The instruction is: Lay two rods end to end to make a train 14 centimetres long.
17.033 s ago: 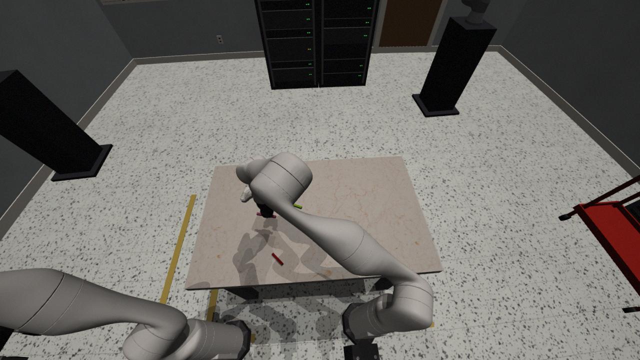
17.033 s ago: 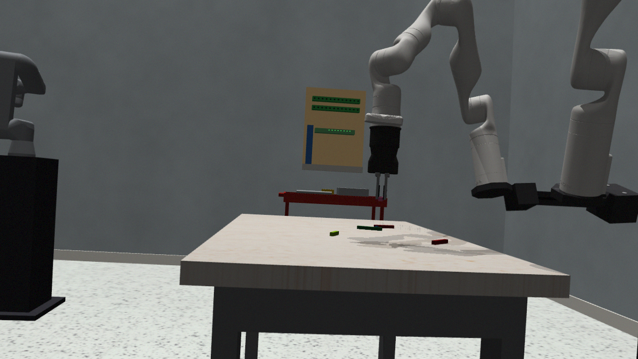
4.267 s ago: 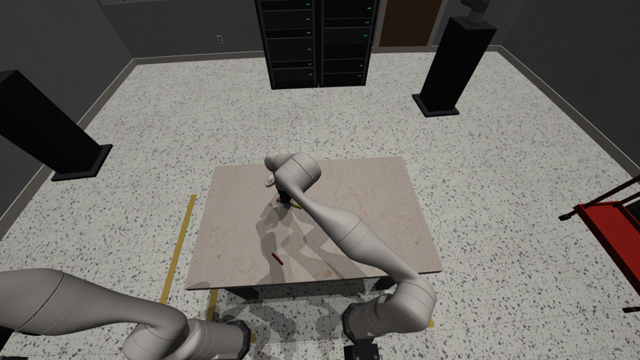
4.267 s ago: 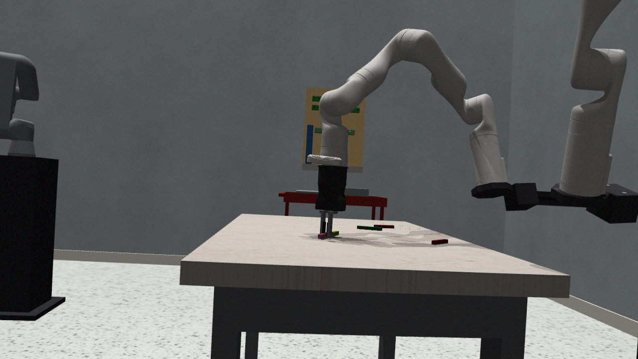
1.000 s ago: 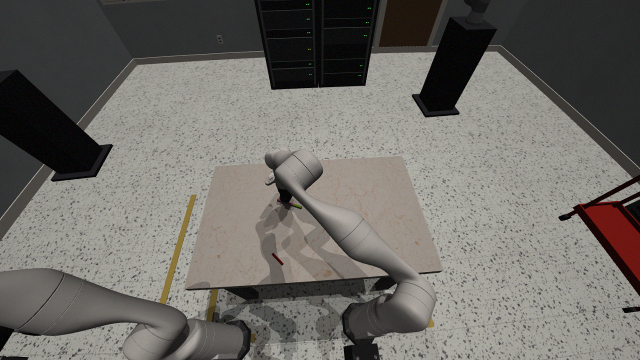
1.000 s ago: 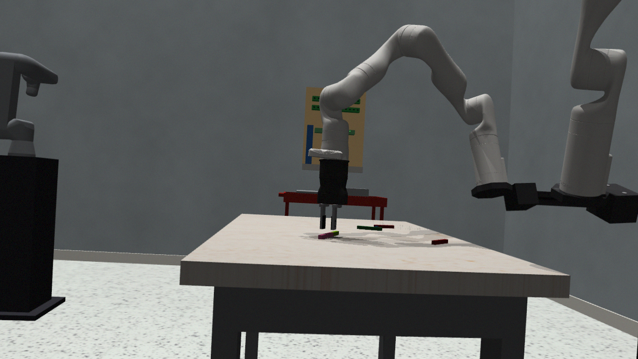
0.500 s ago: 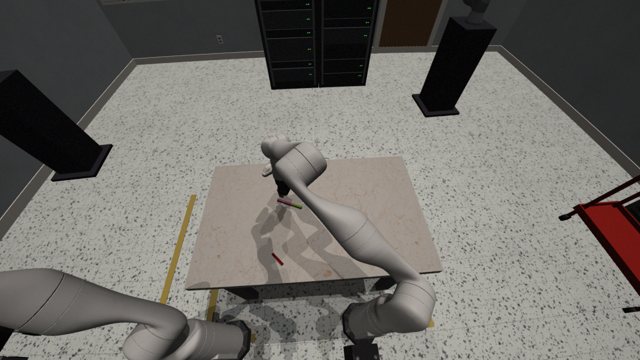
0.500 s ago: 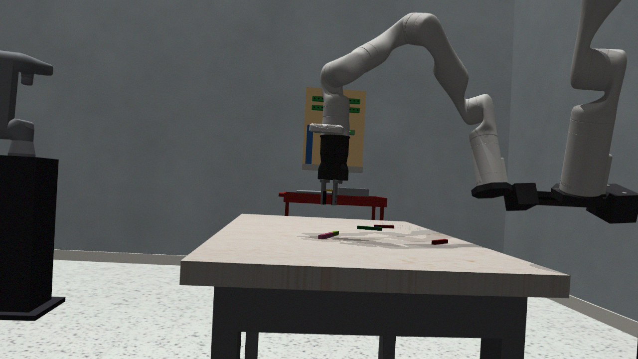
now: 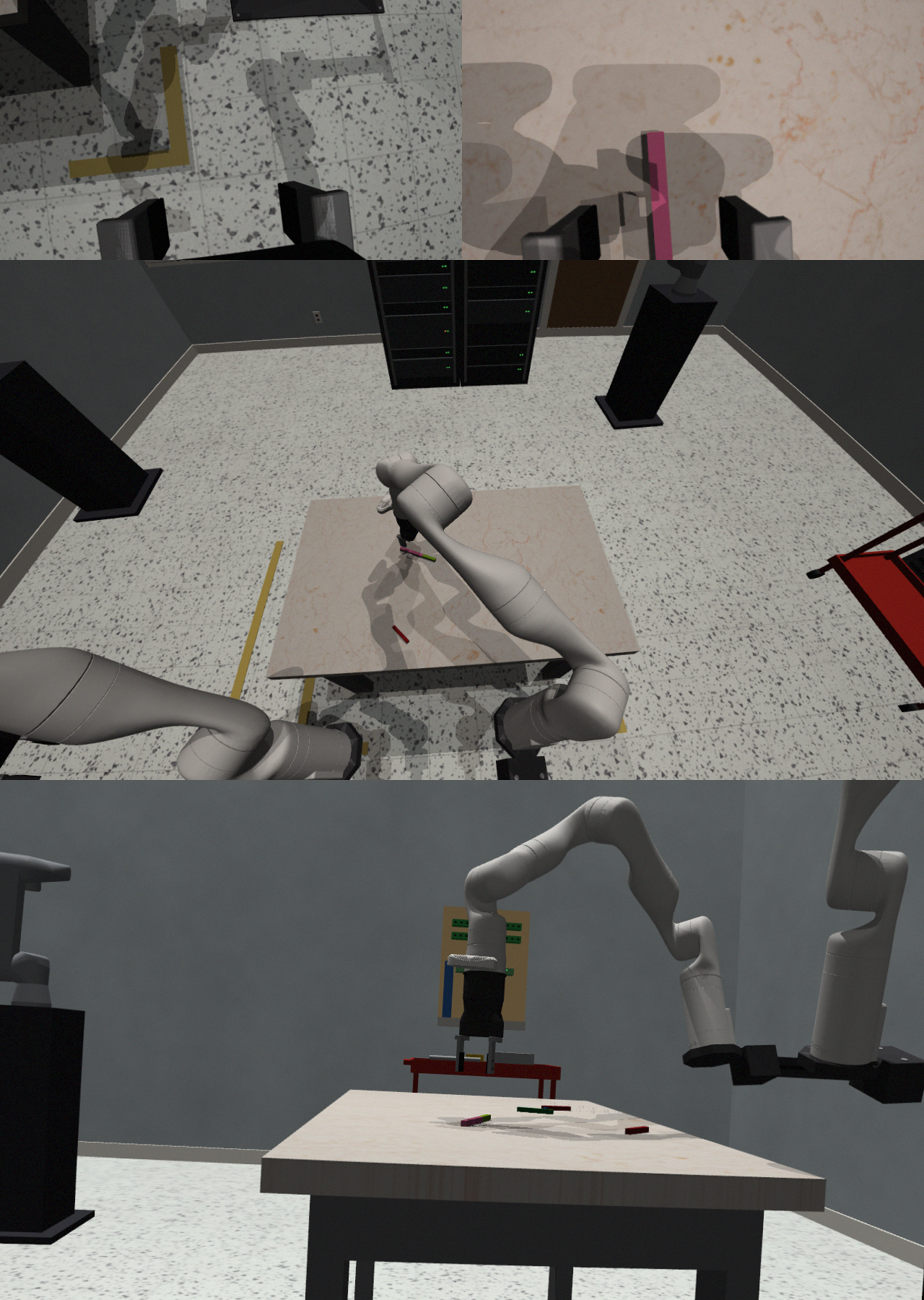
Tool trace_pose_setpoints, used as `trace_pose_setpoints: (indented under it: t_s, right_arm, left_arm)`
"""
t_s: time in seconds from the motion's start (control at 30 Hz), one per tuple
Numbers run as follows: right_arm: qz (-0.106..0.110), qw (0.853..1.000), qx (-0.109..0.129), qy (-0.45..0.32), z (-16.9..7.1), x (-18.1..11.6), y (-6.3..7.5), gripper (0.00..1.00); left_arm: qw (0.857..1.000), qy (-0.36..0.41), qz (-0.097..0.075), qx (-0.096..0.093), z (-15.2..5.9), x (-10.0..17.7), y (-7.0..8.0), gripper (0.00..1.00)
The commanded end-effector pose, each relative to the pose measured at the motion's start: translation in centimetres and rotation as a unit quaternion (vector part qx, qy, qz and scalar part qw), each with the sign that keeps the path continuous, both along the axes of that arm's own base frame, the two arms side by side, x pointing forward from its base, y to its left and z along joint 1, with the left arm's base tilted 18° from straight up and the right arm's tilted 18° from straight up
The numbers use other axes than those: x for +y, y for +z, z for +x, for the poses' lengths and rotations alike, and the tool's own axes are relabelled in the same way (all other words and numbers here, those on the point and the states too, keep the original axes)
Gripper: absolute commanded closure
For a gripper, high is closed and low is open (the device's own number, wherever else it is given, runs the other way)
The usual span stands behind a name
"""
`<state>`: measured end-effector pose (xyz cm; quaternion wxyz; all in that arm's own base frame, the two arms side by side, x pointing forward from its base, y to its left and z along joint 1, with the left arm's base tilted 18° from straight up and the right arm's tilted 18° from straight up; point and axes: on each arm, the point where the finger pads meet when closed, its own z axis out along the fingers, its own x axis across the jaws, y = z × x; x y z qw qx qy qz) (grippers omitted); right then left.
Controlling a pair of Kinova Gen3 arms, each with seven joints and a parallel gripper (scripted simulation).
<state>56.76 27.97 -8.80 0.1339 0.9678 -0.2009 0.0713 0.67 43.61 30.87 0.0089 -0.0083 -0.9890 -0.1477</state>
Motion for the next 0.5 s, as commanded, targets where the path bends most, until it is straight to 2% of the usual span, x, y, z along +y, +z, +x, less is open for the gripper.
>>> trace_pose_setpoints:
  t_s: [0.0,0.33,0.47]
  right_arm:
    - [-0.002,1.0,-0.001,0.0,0.0,-0.01,0.37,0.0]
    - [-0.002,1.0,-0.001,0.0,-0.03,-0.01,0.4,0.0]
    - [-0.004,1.0,0.002,-0.001,-0.27,0.05,0.95,0.0]
  left_arm:
    - [1.0,-0.001,0.0,-0.002,0.1,0.08,0.07,0.0]
    - [1.0,-0.001,0.0,-0.002,0.1,0.08,0.07,0.0]
    - [1.0,-0.001,0.0,-0.002,0.1,0.08,0.07,0.0]
